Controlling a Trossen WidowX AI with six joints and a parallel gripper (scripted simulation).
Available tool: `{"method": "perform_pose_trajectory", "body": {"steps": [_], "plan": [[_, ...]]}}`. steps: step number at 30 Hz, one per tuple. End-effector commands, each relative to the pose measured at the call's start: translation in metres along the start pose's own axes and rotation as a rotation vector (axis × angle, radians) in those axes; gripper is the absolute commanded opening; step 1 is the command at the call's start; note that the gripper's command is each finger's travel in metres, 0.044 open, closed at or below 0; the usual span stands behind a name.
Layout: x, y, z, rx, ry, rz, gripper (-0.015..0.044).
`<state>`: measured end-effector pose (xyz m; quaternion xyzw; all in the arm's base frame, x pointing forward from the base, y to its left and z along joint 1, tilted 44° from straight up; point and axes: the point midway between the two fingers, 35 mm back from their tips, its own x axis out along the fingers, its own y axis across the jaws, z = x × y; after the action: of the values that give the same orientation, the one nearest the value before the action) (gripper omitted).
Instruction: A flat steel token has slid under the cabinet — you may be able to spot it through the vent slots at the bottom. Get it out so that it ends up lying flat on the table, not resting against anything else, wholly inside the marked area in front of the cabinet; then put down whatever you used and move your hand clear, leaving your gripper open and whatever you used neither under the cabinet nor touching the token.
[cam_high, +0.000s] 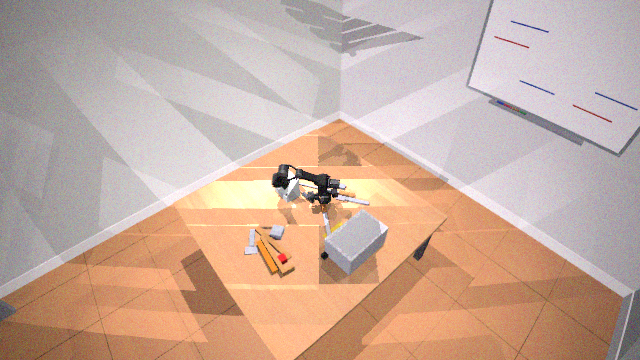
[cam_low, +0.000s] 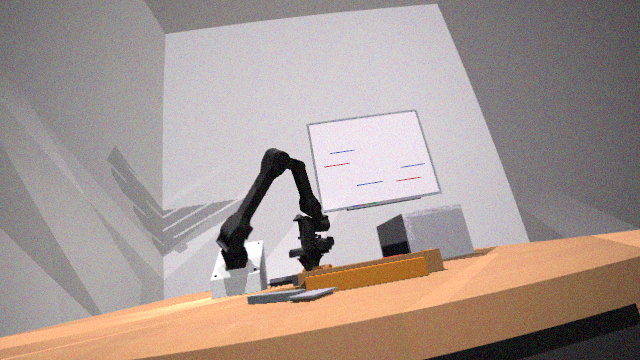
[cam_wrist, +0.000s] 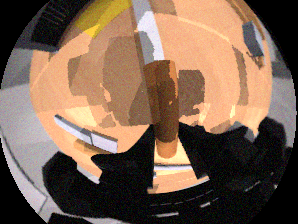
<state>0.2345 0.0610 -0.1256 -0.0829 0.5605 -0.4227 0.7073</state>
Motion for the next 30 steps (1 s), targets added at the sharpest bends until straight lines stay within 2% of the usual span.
{"method": "perform_pose_trajectory", "body": {"steps": [1,30], "plan": [[-0.001,0.006,-0.003,-0.001,-0.001,0.005,0.0000],[-0.002,0.032,-0.025,-0.001,0.000,0.007,0.0000]]}}
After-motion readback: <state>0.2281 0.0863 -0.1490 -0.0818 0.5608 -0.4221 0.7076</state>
